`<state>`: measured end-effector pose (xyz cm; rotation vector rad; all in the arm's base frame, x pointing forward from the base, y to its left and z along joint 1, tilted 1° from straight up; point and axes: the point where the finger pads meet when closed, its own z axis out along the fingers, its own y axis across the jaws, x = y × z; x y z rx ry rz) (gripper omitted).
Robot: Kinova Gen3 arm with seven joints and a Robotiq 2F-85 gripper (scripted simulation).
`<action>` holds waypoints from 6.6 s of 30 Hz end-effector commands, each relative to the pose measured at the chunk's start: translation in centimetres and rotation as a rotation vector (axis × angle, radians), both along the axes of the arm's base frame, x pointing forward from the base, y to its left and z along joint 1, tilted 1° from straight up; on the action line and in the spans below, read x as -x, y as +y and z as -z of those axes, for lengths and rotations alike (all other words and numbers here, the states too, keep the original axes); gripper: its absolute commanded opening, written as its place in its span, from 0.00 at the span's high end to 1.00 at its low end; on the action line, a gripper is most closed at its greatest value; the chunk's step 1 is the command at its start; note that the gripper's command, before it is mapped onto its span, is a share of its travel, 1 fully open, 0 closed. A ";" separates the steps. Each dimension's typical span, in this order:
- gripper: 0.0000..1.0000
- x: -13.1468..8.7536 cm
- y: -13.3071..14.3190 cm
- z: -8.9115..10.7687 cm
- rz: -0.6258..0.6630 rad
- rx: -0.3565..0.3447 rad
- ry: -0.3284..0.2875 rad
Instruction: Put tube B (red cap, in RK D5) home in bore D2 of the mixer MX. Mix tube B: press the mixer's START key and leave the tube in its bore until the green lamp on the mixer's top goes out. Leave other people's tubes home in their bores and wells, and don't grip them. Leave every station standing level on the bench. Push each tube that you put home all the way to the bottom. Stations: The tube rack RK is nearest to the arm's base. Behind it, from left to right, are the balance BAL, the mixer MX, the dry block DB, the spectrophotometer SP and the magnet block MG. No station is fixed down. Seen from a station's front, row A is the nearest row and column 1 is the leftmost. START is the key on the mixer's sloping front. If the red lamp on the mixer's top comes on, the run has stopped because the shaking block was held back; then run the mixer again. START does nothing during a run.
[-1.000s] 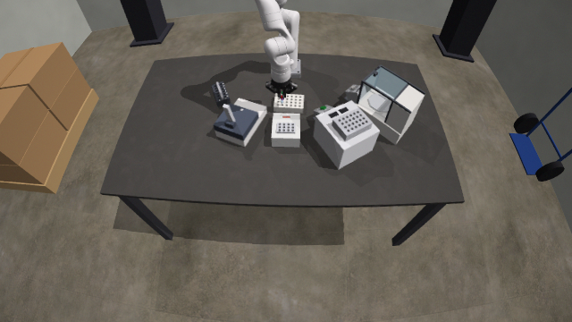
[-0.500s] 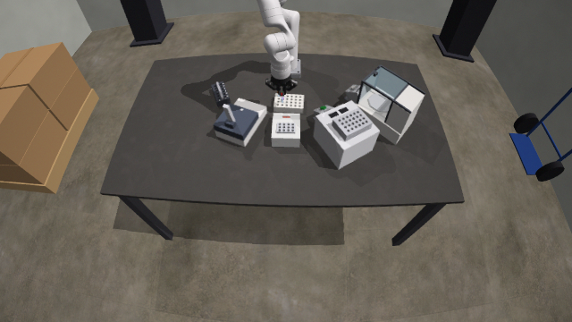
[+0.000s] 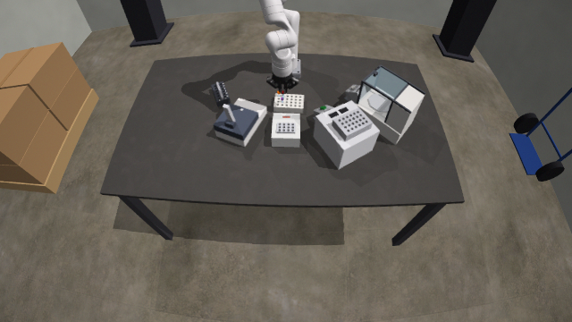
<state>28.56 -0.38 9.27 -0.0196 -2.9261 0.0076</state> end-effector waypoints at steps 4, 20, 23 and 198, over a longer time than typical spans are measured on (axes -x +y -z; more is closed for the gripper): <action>0.90 0.7 2.0 0.0 0.000 0.000 -0.001; 0.90 1.3 4.1 -1.7 -0.140 0.000 0.000; 0.90 1.5 4.7 -2.5 -0.200 -0.001 0.000; 0.90 -19.5 30.9 -12.1 -0.608 -0.004 0.002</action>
